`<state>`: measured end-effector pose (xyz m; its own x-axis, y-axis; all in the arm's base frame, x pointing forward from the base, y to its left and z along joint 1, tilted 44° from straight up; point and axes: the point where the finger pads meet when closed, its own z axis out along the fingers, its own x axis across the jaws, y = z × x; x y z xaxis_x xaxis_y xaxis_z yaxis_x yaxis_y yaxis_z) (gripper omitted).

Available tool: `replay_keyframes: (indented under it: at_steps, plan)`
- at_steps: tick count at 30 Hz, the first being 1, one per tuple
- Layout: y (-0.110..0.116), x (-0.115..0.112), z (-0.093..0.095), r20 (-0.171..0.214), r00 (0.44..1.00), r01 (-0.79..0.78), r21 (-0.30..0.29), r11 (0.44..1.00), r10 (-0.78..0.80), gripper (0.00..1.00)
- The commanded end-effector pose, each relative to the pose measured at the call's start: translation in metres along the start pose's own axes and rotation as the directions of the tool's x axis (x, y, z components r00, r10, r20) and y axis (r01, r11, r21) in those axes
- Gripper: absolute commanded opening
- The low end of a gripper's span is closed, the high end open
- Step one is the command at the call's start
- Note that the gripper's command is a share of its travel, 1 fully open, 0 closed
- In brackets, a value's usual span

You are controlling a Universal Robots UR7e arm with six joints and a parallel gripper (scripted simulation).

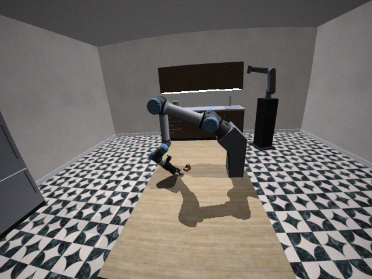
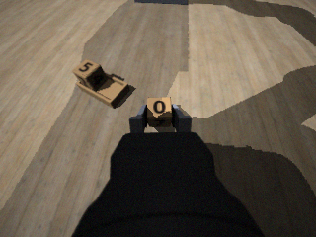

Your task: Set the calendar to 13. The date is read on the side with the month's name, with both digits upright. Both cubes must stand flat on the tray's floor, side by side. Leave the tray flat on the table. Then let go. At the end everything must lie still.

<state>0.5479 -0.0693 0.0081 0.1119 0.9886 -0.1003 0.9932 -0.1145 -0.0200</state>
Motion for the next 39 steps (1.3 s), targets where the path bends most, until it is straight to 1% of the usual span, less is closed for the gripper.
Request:
replay_keyframes:
  at_steps: [1,4,5,7,8,10,11,13,14,16,17,39]
  plan:
    - [0.0002,0.0,-0.0006,0.0,1.0,0.0,-0.001,1.0,0.0,0.66]
    - [0.0002,0.0,-0.0006,0.0,1.0,0.0,-0.001,1.0,0.0,0.66]
    - [0.0002,0.0,-0.0006,0.0,1.0,0.0,-0.001,1.0,0.0,0.72]
    - [0.0002,0.0,-0.0006,0.0,1.0,0.0,-0.001,1.0,0.0,0.72]
    - [0.0002,0.0,-0.0006,0.0,1.0,0.0,-0.001,1.0,0.0,0.78]
    - [0.0002,0.0,-0.0006,0.0,1.0,0.0,-0.001,1.0,0.0,0.78]
    - [0.0002,0.0,-0.0006,0.0,1.0,0.0,-0.001,1.0,0.0,0.84]
    - [0.0002,0.0,-0.0006,0.0,1.0,0.0,-0.001,1.0,0.0,0.84]
    - [0.0002,0.0,-0.0006,0.0,1.0,0.0,-0.001,1.0,0.0,0.9]
    - [0.0002,0.0,-0.0006,0.0,1.0,0.0,-0.001,1.0,0.0,0.9]
    - [0.0002,0.0,-0.0006,0.0,1.0,0.0,-0.001,1.0,0.0,1.0]
    - [-0.0004,0.0,-0.0012,0.0,1.0,0.0,-0.001,1.0,0.0,1.0]
